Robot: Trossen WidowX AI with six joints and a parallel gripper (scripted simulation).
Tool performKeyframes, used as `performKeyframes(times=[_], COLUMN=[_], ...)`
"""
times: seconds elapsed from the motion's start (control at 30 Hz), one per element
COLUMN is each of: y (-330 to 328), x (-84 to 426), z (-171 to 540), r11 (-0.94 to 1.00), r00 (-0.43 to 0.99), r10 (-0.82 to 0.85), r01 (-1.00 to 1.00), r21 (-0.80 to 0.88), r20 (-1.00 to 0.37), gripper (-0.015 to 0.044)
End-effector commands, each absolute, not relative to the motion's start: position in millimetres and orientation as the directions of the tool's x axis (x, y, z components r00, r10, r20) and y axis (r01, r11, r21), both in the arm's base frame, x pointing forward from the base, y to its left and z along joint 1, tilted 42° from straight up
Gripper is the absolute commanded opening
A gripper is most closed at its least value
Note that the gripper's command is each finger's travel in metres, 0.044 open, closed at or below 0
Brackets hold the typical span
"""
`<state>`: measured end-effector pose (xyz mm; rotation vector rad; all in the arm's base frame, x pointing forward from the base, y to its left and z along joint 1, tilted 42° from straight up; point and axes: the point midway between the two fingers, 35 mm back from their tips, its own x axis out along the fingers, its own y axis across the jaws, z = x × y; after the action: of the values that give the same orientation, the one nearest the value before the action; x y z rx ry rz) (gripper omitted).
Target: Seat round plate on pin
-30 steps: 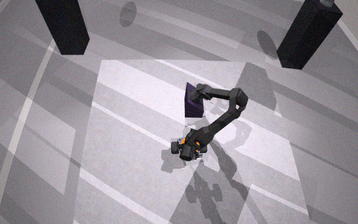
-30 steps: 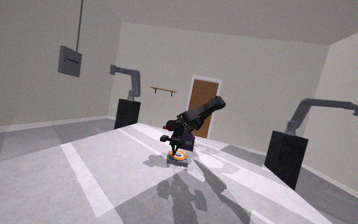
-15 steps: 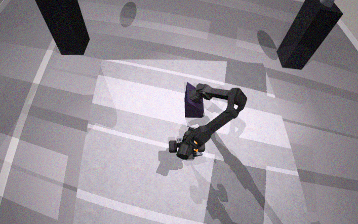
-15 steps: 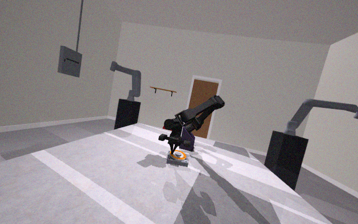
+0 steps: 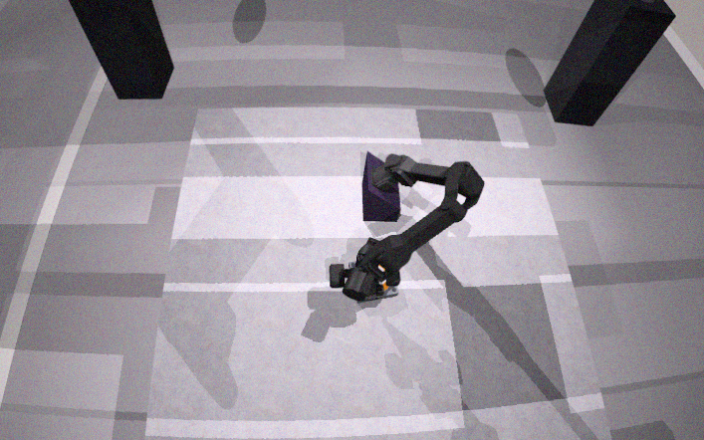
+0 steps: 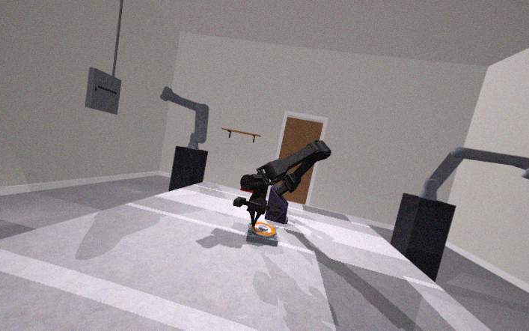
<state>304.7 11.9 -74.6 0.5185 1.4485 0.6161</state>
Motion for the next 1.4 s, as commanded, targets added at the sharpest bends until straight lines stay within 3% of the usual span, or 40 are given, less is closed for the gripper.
performKeyframes(times=[0.0, 1.37], y=[11, 5], x=[297, 287], z=[-78, -82], r11=[0.746, 0.747], r00=[0.003, 0.003], r10=[0.664, 0.663], r01=[-0.068, -0.068], r21=[0.662, 0.661], r20=[-0.748, -0.748], gripper=[0.0000, 0.0000])
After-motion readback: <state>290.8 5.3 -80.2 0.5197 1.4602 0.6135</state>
